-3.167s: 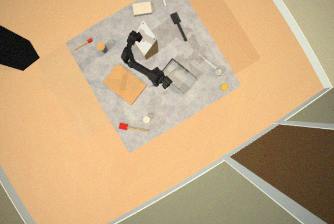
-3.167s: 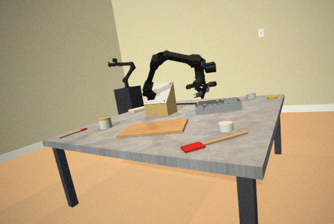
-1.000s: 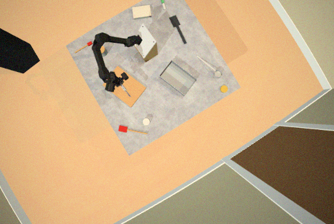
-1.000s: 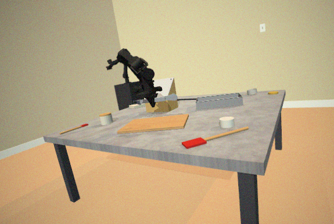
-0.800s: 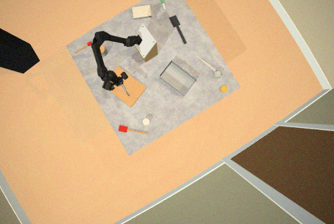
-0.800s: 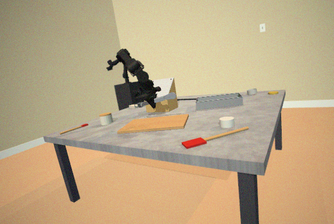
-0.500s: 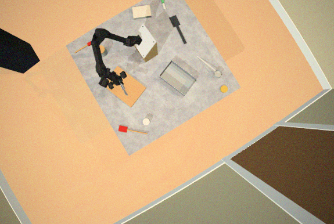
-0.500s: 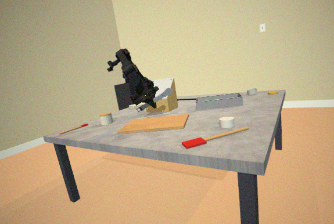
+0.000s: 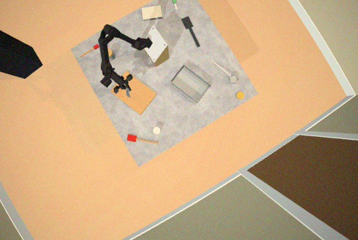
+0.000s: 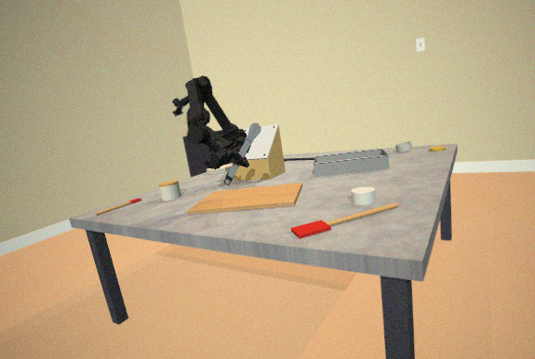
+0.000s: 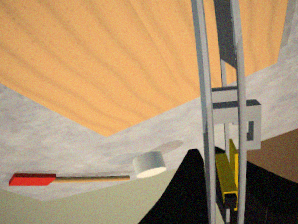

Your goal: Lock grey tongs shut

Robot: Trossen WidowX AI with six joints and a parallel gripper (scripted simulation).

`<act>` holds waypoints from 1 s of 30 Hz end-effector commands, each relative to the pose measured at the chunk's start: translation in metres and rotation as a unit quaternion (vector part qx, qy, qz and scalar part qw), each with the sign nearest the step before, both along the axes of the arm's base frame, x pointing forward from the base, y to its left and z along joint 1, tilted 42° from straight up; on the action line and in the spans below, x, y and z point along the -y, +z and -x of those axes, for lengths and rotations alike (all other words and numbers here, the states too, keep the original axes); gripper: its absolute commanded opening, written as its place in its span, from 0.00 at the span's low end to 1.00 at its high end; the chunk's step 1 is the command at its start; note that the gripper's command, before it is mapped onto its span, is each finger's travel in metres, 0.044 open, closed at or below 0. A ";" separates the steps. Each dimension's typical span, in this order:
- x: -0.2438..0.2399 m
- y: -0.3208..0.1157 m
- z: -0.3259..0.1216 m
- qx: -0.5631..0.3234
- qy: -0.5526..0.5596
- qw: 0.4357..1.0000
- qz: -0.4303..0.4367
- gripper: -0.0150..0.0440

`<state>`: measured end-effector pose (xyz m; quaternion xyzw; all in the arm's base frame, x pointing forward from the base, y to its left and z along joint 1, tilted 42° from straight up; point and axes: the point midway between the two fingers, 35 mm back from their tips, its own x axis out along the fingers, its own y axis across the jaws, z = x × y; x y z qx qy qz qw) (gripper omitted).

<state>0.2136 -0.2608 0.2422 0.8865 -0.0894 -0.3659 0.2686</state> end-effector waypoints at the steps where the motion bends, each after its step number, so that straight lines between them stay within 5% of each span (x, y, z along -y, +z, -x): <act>1: -0.007 0.011 0.003 0.042 0.035 0.998 0.019 0.00; 13: -0.027 0.035 0.021 0.153 0.131 0.976 0.081 0.00; 30: -0.027 0.036 0.021 0.156 0.134 0.975 0.084 0.00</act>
